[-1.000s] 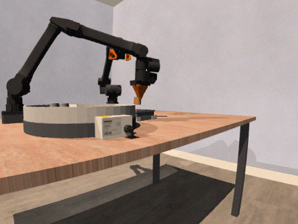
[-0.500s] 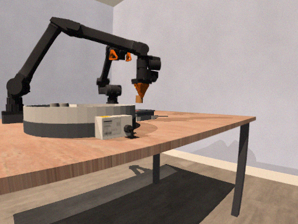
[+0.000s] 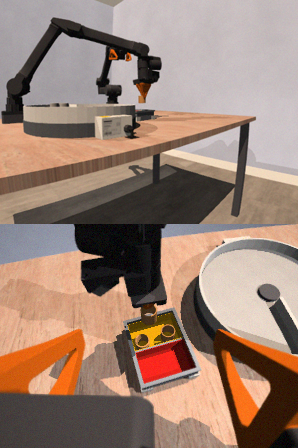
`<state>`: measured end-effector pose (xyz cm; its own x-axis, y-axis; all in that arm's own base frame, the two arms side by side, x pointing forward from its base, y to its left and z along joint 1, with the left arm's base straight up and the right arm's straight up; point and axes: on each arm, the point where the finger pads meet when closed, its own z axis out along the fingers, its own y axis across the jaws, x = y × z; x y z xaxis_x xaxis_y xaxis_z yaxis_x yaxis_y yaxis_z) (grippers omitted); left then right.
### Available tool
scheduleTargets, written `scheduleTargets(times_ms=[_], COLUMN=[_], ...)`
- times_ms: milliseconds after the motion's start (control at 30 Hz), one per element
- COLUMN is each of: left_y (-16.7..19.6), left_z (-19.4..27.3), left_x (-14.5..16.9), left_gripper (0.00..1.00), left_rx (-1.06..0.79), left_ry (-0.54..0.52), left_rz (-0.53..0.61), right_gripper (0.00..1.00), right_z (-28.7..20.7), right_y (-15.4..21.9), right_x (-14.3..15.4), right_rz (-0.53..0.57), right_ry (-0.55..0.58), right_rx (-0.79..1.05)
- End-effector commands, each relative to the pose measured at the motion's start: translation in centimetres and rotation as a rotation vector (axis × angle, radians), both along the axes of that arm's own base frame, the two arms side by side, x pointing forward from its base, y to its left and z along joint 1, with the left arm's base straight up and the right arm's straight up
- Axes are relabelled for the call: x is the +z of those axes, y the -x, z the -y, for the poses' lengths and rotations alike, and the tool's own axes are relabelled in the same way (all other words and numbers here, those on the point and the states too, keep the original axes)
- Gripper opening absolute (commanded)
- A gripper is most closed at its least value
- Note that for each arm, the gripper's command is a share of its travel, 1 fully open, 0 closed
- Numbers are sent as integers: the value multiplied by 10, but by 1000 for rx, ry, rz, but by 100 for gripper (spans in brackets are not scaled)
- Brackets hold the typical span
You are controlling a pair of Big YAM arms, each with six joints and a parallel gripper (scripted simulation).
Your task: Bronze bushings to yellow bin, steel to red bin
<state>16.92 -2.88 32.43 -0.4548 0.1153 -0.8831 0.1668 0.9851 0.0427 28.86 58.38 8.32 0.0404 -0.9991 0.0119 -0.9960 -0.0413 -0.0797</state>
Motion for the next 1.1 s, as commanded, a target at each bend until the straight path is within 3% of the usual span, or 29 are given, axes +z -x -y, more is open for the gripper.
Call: scheduleTargets(times_ms=[0,300,600,667,900,967,1067], left_y=[11,12,10,11,11,11,11], left_z=[-6,-5,-6,-5,-6,-6,-6], left_x=[37,39,39,39,39,39,39], left_gripper=[100,100,100,100,100,100,100], left_rx=[19,13,16,13,17,17,17], left_ry=[37,38,36,38,36,36,36], left_rz=[64,68,66,68,69,69,70], right_gripper=[0,0,0,0,0,0,0], right_z=[-14,-14,2,-7,-4,5,-6], right_y=[-8,-8,-2,-6,-13,-8,-6], right_x=[21,21,-14,1,0,-23,-23], right_rz=[38,36,17,31,32,16,23], right_ry=[-60,-61,-11,-43,-44,-10,-24], right_rx=[-6,-6,-6,-6,-17,-17,-6])
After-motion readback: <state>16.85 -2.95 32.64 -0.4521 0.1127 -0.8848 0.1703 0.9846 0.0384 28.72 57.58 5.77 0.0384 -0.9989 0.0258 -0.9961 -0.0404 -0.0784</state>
